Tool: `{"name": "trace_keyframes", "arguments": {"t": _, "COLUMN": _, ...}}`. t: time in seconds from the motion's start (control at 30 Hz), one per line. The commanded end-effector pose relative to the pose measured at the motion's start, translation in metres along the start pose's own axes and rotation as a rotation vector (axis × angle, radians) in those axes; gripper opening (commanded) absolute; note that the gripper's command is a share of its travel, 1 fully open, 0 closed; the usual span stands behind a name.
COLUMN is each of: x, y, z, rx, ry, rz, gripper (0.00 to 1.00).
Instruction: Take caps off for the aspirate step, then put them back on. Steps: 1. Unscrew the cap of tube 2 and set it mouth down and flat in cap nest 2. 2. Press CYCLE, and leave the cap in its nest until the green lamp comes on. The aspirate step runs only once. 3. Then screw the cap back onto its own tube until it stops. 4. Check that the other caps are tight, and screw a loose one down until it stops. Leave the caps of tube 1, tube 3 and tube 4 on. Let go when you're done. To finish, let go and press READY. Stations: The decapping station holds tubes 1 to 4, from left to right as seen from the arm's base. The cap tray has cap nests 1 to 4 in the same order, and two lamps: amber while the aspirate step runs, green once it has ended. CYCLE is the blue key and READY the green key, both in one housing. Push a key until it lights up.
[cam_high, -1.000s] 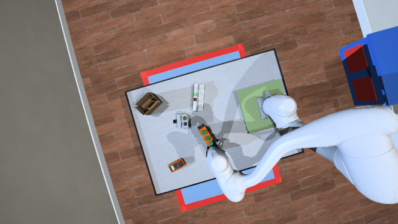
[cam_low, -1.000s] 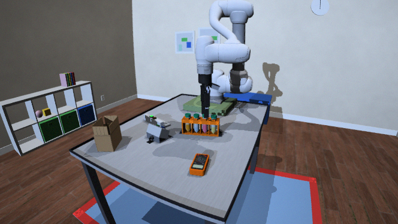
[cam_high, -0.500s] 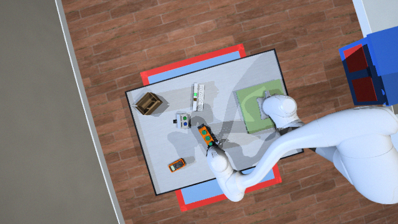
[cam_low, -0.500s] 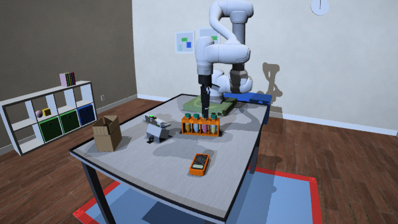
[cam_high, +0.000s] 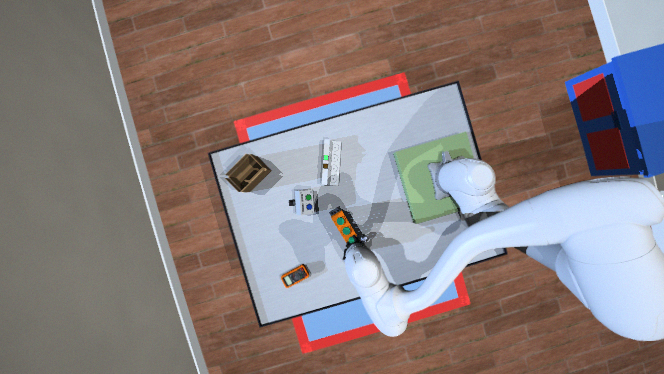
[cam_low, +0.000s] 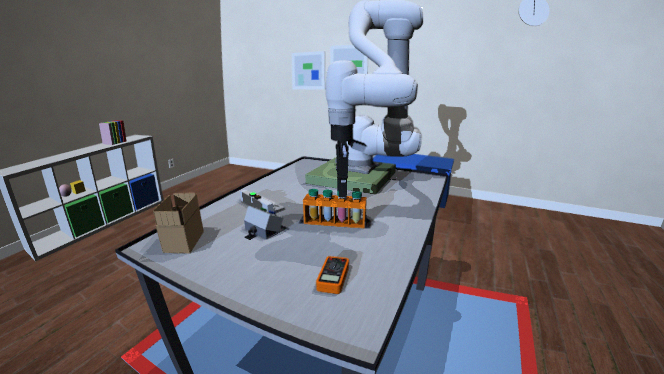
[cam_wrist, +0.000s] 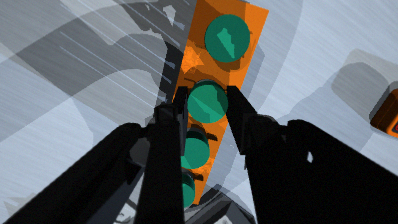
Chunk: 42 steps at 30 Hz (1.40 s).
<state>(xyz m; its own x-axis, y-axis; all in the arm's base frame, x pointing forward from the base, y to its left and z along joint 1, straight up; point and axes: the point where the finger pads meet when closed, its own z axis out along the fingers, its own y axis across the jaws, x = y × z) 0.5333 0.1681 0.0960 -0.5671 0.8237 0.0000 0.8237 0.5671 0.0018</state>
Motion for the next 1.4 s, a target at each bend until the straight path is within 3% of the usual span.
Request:
{"name": "trace_keyframes", "arguments": {"t": 0.0, "x": 0.0004, "y": -0.0011, "z": 0.0021, "rx": 0.003, "ry": -0.002, "rz": 0.133, "gripper": 0.30}}
{"name": "trace_keyframes", "arguments": {"t": 0.63, "x": 0.0004, "y": -0.0011, "z": 0.0022, "rx": 0.002, "ry": -0.004, "rz": 0.682, "gripper": 0.30}}
{"name": "trace_keyframes", "arguments": {"t": 0.77, "x": 0.0003, "y": -0.0002, "z": 0.0007, "rx": 0.001, "ry": -0.001, "rz": 0.682, "gripper": 0.30}}
{"name": "trace_keyframes", "arguments": {"t": 0.8, "x": 0.0006, "y": -0.0015, "z": 0.0058, "rx": 0.003, "ry": -0.004, "rz": 0.682, "gripper": 0.41}}
{"name": "trace_keyframes", "arguments": {"t": 1.2, "x": 0.0002, "y": -0.0002, "z": 0.0025, "rx": 0.001, "ry": -0.001, "rz": 0.682, "gripper": 0.41}}
{"name": "trace_keyframes", "arguments": {"t": 1.37, "x": 0.0006, "y": -0.0002, "z": 0.0022, "rx": 0.001, "ry": 0.001, "rz": 0.479, "gripper": 0.41}}
